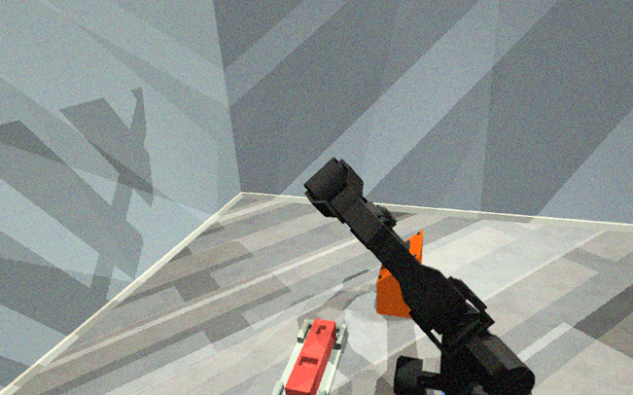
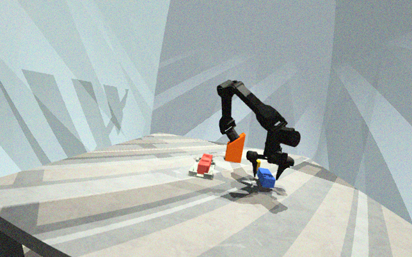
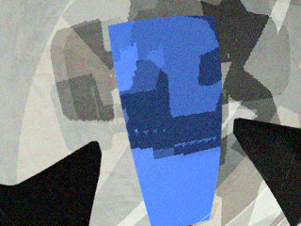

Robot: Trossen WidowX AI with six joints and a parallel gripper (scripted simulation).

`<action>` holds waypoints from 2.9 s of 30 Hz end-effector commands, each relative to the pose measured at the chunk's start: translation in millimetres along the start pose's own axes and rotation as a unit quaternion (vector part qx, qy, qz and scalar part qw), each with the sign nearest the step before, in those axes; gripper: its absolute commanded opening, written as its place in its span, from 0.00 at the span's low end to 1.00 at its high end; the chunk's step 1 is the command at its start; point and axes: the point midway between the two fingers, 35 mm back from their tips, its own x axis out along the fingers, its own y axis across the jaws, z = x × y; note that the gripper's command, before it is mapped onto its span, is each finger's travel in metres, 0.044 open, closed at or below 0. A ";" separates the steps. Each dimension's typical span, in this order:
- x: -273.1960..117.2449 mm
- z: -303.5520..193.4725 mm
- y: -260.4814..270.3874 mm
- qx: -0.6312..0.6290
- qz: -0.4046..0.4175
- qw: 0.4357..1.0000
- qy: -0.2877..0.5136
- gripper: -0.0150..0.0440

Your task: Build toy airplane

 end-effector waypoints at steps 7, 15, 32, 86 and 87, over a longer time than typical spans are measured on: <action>5.5 -2.2 -0.9 -0.003 -0.003 1.000 0.002 0.73; 5.5 -2.2 -0.9 -0.003 -0.003 1.000 0.002 0.54; -24.5 1.8 1.6 -0.006 -0.001 1.000 0.005 0.25; -115.9 8.1 -67.2 -0.192 0.010 0.981 0.001 0.25; -115.5 8.2 -70.6 -0.201 0.010 0.980 0.001 0.25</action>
